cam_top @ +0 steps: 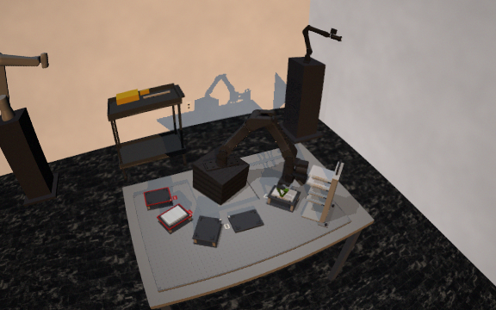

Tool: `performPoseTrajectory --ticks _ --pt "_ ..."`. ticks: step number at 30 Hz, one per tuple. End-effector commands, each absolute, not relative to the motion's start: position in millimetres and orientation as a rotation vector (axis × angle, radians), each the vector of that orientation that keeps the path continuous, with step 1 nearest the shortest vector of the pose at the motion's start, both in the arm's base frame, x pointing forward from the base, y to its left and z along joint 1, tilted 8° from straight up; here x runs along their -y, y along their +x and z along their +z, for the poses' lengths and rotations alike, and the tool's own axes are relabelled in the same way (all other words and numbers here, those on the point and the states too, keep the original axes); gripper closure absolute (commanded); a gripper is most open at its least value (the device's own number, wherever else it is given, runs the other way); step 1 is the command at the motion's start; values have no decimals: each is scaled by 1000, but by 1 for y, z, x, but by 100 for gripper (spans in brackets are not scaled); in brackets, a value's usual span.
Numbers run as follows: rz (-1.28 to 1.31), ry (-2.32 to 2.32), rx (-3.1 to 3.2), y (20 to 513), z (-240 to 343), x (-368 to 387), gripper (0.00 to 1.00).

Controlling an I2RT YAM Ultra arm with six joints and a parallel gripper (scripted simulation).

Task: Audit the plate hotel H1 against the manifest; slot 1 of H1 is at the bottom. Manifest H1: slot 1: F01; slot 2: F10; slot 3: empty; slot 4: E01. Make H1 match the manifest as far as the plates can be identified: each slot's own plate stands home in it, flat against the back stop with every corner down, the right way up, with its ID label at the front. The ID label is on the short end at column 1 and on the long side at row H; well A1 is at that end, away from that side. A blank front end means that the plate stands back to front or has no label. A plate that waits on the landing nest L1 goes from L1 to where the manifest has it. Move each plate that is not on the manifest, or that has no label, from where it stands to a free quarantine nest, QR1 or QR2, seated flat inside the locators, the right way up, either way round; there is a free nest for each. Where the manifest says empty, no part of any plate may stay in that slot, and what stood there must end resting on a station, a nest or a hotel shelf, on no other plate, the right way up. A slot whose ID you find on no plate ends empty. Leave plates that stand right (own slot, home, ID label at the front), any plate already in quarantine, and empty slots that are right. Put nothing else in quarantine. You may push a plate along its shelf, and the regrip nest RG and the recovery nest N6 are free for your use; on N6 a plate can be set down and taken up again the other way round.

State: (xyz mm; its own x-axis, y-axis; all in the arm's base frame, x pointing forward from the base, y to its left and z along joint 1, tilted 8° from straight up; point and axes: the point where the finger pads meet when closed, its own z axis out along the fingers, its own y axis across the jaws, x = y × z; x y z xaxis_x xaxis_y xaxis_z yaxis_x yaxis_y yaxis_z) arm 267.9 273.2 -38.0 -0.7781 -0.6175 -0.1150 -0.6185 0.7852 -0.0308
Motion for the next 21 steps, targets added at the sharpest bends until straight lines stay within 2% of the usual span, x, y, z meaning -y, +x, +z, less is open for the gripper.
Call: performPoseTrajectory --ticks 1,21 --pt "31 -983 -2834 271 -17 -277 0" --pt "31 -983 -2834 263 20 -272 0"
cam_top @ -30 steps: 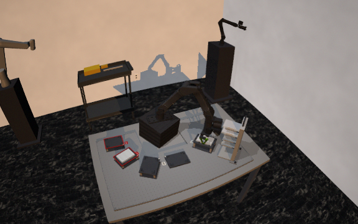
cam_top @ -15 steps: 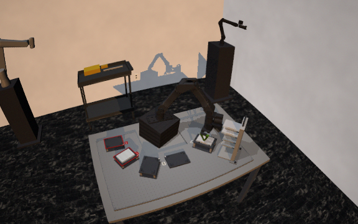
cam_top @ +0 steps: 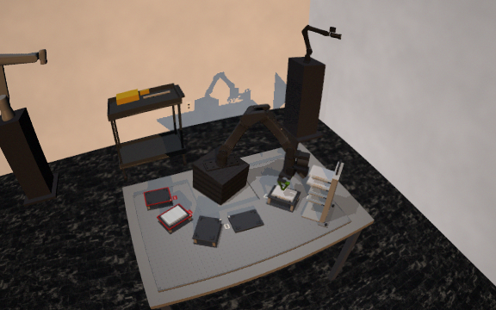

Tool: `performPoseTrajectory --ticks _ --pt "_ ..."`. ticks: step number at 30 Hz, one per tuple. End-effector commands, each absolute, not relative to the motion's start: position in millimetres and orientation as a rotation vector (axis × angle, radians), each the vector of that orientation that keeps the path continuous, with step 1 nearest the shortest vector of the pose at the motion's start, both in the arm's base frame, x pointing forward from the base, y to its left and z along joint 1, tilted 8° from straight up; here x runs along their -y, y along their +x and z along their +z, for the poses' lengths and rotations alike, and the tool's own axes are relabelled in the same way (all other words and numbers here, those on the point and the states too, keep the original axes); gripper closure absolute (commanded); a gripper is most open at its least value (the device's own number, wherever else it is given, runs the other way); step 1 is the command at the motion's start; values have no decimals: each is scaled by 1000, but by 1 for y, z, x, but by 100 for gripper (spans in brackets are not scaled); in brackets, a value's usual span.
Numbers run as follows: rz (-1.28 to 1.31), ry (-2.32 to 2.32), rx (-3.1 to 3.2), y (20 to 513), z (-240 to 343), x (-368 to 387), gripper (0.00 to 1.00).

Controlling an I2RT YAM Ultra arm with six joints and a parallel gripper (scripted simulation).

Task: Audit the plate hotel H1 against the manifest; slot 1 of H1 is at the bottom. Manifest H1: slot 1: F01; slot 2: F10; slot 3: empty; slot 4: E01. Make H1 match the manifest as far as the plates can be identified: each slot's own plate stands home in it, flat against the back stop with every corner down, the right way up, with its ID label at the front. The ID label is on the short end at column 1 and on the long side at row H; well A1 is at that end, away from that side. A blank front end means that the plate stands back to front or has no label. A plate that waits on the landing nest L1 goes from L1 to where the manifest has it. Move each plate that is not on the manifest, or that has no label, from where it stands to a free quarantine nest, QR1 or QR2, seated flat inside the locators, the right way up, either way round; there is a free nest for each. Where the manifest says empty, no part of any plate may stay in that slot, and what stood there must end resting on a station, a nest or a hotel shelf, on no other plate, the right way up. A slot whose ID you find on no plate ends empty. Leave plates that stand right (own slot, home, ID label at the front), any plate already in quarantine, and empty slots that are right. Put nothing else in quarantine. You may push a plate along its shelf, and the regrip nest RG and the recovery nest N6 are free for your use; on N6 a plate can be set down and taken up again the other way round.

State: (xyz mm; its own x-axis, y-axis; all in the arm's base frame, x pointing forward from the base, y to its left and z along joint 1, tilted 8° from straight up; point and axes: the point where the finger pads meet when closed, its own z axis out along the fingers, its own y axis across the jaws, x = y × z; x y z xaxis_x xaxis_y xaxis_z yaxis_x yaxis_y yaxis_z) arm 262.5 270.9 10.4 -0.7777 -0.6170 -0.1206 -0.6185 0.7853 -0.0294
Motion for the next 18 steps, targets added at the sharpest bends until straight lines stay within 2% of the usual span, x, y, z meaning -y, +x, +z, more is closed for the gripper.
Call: performPoseTrajectory --ticks 1,18 --pt "31 -983 -2834 263 23 -272 0" --pt "31 -983 -2834 258 63 -269 0"
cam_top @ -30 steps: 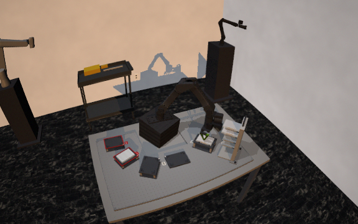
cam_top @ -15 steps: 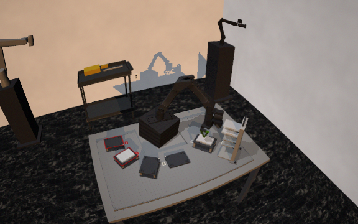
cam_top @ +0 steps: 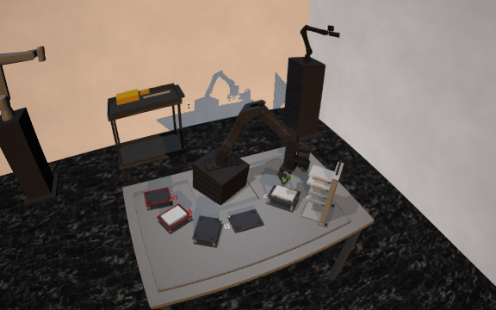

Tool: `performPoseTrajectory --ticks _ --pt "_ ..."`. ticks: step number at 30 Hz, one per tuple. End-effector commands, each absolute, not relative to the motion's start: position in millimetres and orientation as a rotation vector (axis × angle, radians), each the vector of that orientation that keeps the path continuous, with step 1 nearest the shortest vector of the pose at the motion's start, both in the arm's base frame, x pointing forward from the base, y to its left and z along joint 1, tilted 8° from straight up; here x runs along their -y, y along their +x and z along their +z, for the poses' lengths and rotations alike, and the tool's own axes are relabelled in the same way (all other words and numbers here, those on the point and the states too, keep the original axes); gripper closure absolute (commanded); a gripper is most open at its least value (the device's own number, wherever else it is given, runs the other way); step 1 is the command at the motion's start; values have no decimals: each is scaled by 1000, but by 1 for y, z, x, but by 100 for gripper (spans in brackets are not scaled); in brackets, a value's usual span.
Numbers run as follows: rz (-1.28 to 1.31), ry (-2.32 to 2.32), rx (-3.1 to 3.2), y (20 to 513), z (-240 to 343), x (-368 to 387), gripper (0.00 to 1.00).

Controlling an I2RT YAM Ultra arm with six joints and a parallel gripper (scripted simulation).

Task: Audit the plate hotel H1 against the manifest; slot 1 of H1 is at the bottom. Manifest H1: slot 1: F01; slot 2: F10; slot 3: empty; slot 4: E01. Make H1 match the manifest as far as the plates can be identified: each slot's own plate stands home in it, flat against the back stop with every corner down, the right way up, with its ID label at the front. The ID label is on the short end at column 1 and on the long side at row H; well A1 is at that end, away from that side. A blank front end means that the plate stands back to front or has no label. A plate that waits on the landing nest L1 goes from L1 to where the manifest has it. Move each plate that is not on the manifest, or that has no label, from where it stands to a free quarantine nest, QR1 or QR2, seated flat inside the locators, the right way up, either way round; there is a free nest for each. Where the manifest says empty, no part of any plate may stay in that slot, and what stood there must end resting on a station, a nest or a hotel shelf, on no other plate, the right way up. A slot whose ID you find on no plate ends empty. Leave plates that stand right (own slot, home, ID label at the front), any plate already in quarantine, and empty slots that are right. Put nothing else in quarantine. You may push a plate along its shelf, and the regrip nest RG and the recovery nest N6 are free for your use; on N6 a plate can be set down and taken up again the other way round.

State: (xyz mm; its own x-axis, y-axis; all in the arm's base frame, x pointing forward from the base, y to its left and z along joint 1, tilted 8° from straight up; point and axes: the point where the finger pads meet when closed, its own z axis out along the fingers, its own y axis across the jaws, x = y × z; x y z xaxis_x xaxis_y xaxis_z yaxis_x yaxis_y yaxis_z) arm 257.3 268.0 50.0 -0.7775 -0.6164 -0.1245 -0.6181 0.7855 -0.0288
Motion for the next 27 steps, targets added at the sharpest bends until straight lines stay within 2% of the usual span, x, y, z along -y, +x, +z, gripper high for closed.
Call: performPoseTrajectory --ticks 1,27 --pt "31 -983 -2834 258 65 -269 0" --pt "31 -983 -2834 250 122 -265 0"
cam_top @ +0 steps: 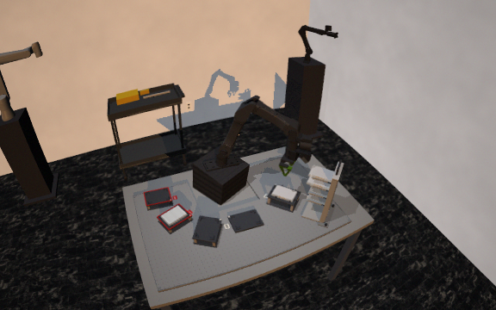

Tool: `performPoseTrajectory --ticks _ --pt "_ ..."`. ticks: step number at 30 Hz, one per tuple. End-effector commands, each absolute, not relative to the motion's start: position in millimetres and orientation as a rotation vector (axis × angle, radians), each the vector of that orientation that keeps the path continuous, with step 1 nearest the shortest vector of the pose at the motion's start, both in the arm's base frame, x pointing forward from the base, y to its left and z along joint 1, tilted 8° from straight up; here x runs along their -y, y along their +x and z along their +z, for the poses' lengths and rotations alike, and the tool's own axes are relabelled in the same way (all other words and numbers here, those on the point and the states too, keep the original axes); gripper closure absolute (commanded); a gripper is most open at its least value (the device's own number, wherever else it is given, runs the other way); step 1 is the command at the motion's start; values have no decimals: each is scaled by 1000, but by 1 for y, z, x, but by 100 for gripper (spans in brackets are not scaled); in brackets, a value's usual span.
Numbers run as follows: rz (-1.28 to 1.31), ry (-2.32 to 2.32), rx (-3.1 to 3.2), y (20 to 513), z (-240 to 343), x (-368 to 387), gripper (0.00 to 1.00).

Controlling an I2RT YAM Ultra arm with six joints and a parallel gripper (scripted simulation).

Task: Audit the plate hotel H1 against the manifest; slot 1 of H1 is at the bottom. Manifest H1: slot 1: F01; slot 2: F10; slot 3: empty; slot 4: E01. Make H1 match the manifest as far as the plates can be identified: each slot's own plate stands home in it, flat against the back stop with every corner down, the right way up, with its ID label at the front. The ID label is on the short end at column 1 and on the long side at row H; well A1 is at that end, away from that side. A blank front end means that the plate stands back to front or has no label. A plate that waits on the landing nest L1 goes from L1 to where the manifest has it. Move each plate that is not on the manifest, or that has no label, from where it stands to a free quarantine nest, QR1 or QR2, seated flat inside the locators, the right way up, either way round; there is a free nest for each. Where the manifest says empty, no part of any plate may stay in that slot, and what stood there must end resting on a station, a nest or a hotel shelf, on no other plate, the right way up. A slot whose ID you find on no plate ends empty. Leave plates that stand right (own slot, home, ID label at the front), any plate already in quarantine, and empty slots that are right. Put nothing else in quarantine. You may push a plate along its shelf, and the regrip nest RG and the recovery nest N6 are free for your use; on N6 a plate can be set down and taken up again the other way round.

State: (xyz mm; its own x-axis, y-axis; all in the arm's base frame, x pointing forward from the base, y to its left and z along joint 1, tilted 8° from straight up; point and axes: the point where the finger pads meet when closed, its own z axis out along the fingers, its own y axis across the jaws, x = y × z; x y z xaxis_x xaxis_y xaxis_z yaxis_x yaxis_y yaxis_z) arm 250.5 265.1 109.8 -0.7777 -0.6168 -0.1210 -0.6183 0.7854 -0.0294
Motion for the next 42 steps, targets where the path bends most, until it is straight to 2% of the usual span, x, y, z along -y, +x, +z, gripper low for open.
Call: performPoseTrajectory --ticks 1,26,42 --pt "31 -983 -2834 250 122 -265 0" --pt "28 -982 -2834 278 122 -208 0" --pt "131 -914 -2621 291 121 -163 0"
